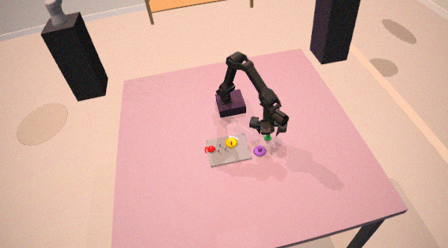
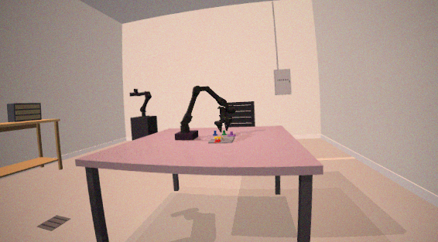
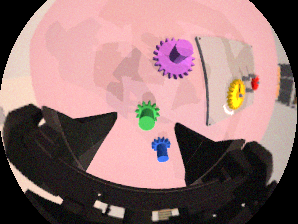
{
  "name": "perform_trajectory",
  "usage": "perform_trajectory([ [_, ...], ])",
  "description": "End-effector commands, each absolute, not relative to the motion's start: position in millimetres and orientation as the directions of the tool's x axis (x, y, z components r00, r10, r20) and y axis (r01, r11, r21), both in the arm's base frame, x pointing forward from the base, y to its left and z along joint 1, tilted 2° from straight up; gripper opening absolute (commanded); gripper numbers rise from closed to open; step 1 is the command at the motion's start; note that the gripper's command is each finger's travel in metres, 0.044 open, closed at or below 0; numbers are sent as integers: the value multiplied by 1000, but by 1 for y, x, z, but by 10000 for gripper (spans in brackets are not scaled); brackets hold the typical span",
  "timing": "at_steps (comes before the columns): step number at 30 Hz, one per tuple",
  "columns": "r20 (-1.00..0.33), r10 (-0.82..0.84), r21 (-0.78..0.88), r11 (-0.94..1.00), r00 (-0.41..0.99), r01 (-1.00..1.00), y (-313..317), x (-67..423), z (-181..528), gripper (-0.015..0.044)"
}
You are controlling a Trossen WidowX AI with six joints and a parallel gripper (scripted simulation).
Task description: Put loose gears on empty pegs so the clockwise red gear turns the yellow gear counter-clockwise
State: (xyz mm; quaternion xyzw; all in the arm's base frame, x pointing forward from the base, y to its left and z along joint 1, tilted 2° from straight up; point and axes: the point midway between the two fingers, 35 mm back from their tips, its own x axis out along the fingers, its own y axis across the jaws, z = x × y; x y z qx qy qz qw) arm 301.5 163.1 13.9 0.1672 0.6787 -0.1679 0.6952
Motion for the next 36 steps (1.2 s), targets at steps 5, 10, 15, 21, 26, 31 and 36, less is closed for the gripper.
perform_trajectory([
  [5, -1000, -11, 3, 886, 27, 465, 162, 302, 13, 230],
  [10, -1000, -11, 3, 886, 27, 465, 162, 302, 13, 99],
  [15, -1000, -11, 3, 886, 27, 465, 162, 302, 13, 26],
  [21, -1000, -11, 3, 886, 27, 465, 162, 302, 13, 0],
  [26, -999, -6, 11, 894, 36, 448, 164, 304, 14, 0],
  [31, -999, 4, 25, 909, 51, 416, 167, 307, 22, 0],
  [36, -999, 3, 24, 907, 49, 421, 168, 309, 34, 0],
])
